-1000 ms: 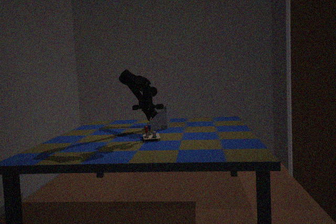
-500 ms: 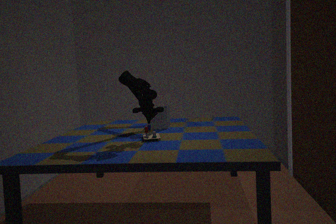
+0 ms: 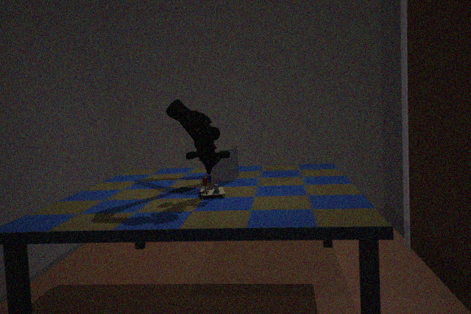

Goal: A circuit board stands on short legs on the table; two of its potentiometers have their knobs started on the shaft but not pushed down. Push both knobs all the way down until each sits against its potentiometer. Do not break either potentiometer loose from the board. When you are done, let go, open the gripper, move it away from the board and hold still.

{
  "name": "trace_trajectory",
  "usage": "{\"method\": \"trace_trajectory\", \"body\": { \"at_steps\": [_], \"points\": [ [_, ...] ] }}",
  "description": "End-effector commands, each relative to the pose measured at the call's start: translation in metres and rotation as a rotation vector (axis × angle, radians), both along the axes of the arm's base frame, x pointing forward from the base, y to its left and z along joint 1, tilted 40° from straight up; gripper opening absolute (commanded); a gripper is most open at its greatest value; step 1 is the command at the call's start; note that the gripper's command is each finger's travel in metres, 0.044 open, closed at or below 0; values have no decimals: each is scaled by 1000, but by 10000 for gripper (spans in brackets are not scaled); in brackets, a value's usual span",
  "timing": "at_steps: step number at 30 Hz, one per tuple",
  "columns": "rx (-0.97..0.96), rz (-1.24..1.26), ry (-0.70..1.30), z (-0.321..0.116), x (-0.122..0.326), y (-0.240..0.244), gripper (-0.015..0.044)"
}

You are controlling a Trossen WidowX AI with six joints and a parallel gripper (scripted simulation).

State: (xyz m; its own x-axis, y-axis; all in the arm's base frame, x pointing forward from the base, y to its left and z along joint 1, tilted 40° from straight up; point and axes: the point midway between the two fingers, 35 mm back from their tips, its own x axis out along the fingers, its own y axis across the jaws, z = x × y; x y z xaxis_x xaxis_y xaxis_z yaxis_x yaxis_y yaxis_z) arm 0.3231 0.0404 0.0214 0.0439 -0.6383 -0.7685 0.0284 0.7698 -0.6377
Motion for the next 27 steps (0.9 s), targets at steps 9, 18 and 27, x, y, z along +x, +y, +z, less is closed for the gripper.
{"method": "trace_trajectory", "body": {
  "at_steps": [9,18,27],
  "points": [
    [-5,4,1,-3,0,-3,0],
    [-5,4,1,-5,0,-4,0],
    [-5,4,1,-4,0,-3,0]
  ]
}}
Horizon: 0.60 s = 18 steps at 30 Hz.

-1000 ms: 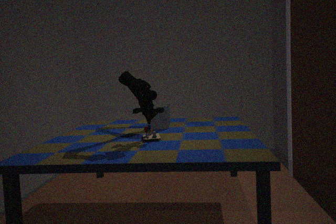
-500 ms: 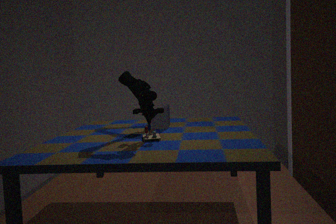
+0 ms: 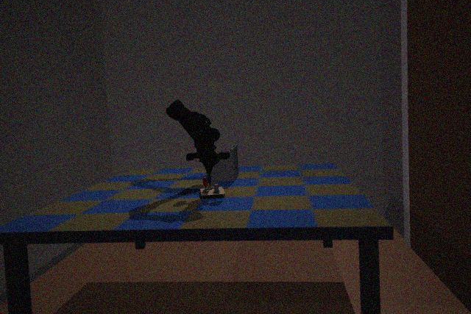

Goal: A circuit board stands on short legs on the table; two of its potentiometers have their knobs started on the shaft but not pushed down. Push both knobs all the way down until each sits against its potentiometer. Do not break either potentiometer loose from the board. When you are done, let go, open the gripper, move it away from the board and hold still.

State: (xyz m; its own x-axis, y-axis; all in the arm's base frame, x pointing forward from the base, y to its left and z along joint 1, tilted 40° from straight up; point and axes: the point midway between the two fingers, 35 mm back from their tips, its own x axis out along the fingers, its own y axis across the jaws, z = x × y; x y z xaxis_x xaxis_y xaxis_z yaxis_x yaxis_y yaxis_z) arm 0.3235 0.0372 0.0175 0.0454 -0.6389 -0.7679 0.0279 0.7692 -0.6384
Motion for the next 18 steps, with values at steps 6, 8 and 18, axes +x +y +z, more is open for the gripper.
{"method": "trace_trajectory", "body": {
  "at_steps": [6,8,18],
  "points": [
    [-4,3,2,0,0,0,0],
    [-4,3,2,0,0,0,0],
    [-4,3,2,-3,0,-3,0]
  ]
}}
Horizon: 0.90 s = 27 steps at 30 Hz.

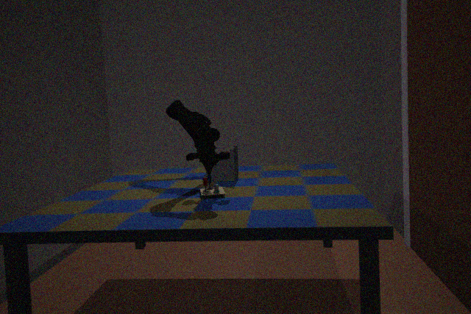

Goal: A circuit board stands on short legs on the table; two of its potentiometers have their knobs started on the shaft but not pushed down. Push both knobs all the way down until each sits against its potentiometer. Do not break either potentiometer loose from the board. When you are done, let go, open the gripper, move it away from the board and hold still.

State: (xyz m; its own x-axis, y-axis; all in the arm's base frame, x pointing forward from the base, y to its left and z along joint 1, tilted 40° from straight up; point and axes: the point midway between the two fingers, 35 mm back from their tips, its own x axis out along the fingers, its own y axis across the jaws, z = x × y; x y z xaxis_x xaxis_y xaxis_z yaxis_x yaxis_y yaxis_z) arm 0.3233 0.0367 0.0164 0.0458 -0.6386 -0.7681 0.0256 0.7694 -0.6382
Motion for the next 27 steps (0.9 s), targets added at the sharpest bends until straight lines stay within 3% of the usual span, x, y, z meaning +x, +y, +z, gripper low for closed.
{"method": "trace_trajectory", "body": {
  "at_steps": [1,27],
  "points": [
    [-5,1,1,-2,0,-2,0],
    [-5,1,1,-8,1,-8,0]
  ]
}}
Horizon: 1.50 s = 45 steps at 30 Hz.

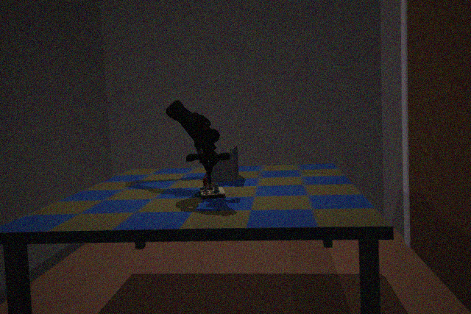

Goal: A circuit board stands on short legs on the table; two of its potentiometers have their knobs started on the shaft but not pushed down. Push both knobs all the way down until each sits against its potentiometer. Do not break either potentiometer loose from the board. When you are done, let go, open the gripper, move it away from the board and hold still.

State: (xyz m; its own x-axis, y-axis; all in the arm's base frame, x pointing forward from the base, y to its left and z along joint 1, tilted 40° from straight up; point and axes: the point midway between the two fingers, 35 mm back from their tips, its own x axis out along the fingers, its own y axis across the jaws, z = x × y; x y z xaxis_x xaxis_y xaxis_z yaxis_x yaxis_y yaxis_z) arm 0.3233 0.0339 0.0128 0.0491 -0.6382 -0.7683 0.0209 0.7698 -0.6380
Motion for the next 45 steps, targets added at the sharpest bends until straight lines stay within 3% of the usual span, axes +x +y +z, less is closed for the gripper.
{"method": "trace_trajectory", "body": {
  "at_steps": [1,45],
  "points": [
    [-5,-5,0,-4,1,-5,0],
    [-5,-5,0,-7,1,-7,0]
  ]
}}
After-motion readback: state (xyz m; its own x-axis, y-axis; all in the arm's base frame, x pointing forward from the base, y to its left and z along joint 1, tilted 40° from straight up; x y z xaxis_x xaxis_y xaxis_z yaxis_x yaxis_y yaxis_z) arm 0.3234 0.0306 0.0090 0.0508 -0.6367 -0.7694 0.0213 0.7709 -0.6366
